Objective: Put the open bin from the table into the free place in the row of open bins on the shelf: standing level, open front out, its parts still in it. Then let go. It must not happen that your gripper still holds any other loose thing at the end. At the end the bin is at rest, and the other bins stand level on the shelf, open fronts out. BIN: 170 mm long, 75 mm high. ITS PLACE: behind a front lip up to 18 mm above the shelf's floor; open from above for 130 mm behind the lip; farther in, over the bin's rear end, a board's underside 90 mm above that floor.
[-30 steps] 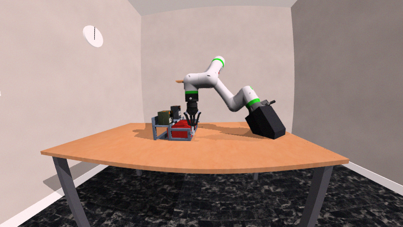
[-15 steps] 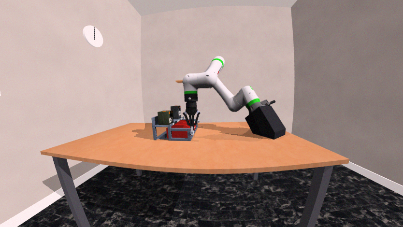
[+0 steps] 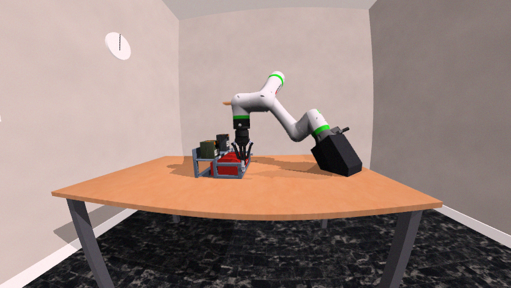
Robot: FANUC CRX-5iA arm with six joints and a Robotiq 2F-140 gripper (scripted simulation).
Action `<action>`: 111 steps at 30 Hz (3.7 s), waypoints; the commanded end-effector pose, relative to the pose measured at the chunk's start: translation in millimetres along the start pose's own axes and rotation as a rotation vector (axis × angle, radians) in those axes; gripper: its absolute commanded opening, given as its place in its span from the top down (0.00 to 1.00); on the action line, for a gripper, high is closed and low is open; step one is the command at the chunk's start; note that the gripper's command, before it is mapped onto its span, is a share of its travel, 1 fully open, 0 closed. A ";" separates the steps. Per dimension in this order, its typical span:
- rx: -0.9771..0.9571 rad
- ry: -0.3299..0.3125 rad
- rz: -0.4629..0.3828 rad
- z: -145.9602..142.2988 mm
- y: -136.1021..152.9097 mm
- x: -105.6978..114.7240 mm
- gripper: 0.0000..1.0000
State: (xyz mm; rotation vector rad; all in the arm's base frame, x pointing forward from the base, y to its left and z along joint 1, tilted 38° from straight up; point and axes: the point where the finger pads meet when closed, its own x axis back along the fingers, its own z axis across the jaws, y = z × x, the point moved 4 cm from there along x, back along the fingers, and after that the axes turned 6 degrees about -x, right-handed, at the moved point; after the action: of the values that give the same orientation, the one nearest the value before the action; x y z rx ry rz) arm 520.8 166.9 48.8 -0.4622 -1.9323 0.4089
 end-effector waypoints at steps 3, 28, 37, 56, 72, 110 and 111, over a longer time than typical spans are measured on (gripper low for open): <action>0.000 0.000 0.000 -0.5 0.2 0.2 1.00; 0.000 0.000 0.000 -1.2 0.3 0.2 1.00; 0.000 0.000 0.000 -1.2 0.3 0.2 1.00; 0.000 0.000 0.000 -1.2 0.3 0.2 1.00; 0.000 0.000 0.000 7.7 -0.7 9.1 1.00; 0.000 0.000 0.000 18.7 -1.8 59.3 1.00; 0.000 0.000 0.000 18.7 -1.8 62.6 1.00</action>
State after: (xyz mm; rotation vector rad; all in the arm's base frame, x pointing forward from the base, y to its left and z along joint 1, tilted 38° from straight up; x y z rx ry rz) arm 483.0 191.2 86.0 -0.4619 -1.9325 0.4088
